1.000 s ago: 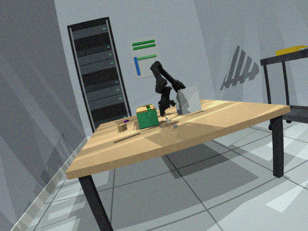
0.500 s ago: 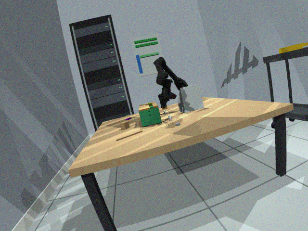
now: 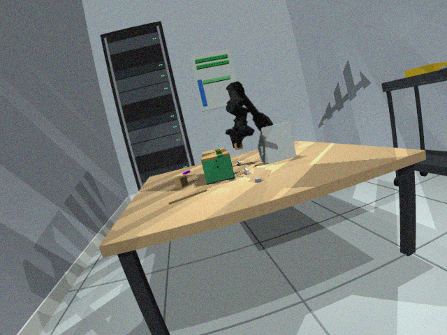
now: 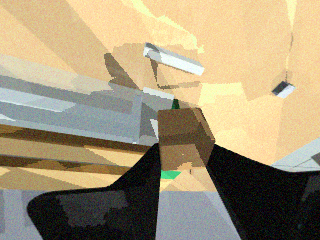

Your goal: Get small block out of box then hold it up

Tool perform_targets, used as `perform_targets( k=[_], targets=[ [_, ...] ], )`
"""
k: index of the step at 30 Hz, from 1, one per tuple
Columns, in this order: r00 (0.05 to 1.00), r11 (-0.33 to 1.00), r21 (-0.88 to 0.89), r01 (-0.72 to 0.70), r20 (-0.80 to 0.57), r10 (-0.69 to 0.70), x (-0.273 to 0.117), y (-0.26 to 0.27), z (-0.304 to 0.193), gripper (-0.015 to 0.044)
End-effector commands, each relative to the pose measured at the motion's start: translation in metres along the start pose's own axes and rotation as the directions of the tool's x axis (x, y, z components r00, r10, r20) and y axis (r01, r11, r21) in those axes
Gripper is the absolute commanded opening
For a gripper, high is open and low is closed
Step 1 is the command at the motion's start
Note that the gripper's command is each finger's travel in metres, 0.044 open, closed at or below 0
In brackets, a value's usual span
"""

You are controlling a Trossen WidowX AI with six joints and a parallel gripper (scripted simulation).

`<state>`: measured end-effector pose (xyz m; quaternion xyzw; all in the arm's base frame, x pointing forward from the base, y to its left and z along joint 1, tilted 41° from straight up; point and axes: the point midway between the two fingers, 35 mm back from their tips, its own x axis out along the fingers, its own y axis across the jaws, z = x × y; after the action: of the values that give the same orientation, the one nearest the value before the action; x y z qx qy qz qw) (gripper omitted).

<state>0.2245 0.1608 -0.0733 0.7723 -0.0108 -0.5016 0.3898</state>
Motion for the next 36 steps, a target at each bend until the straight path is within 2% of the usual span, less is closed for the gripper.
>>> perform_targets(
  k=[1, 10, 36],
  targets=[
    [0.999, 0.997, -0.063, 0.033, -0.015, -0.034, -0.013, 0.004, 0.001, 0.0000],
    [0.994, 0.975, -0.204, 0.088, -0.040, -0.098, -0.035, 0.012, 0.007, 0.0000],
    [0.994, 0.974, -0.207, 0.089, -0.040, -0.100, -0.035, 0.012, 0.007, 0.0000]
  ],
)
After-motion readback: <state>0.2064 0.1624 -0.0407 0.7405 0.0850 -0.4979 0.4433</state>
